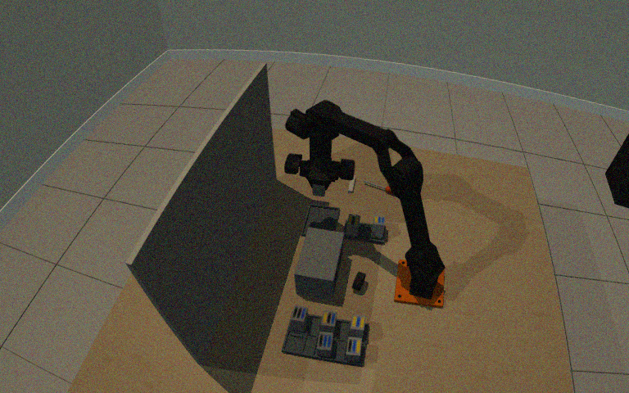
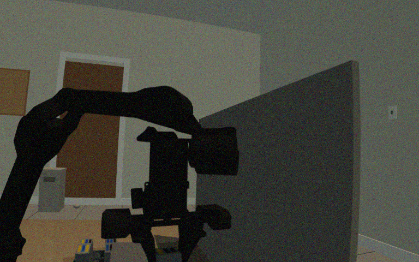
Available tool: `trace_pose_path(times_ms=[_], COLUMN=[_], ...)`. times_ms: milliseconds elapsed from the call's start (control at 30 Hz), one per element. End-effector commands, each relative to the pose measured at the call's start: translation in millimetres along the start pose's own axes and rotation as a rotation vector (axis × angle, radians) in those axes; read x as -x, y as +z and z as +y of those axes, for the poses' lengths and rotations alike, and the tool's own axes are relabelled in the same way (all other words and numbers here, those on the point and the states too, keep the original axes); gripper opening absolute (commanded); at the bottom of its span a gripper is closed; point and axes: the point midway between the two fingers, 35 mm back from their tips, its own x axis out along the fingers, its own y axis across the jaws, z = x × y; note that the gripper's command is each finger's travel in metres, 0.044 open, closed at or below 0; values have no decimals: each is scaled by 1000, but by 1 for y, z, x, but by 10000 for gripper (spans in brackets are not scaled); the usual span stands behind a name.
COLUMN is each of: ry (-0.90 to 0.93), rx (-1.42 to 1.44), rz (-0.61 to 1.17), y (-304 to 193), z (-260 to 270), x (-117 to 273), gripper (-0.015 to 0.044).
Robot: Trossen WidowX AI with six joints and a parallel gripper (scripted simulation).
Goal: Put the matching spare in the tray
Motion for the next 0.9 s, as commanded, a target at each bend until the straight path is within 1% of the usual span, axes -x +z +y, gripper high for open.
trace_pose_path(times_ms=[0, 867], ry=[0, 2], rx=[5, 5], rz=[-3, -4], y=[0, -1], z=[-1, -2], x=[-4, -22], gripper=[0, 0])
